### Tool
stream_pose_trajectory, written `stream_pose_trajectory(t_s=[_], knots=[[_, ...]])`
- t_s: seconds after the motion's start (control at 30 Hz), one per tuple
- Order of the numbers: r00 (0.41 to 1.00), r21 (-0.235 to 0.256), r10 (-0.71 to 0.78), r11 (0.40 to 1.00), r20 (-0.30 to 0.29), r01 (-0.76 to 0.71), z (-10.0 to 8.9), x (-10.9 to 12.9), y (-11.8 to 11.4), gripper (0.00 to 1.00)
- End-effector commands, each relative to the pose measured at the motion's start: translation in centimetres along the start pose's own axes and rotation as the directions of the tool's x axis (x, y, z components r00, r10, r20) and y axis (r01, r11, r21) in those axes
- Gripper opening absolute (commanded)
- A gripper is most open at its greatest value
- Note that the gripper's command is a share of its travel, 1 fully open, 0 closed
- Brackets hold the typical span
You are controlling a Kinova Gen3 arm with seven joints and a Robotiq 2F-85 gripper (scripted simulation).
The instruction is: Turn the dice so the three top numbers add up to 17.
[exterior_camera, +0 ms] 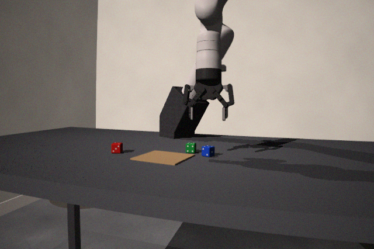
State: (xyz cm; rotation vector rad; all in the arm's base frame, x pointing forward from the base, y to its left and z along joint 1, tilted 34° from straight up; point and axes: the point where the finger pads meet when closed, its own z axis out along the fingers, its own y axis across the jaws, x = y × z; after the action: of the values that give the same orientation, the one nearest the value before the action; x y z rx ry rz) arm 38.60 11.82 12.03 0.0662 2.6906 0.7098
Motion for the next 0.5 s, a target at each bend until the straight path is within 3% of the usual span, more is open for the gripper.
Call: stream_pose_trajectory(t_s=[0.0,0.17,0.47], knots=[[0.999,0.016,0.022,1.000,-0.033,-0.021,-2.0,-0.9,-1.2,1.00],[0.999,0.016,0.022,1.000,-0.033,-0.021,-3.4,-0.9,-1.2,1.00],[0.999,0.016,0.022,1.000,-0.033,-0.021,-4.2,-0.9,-1.2,1.00]])
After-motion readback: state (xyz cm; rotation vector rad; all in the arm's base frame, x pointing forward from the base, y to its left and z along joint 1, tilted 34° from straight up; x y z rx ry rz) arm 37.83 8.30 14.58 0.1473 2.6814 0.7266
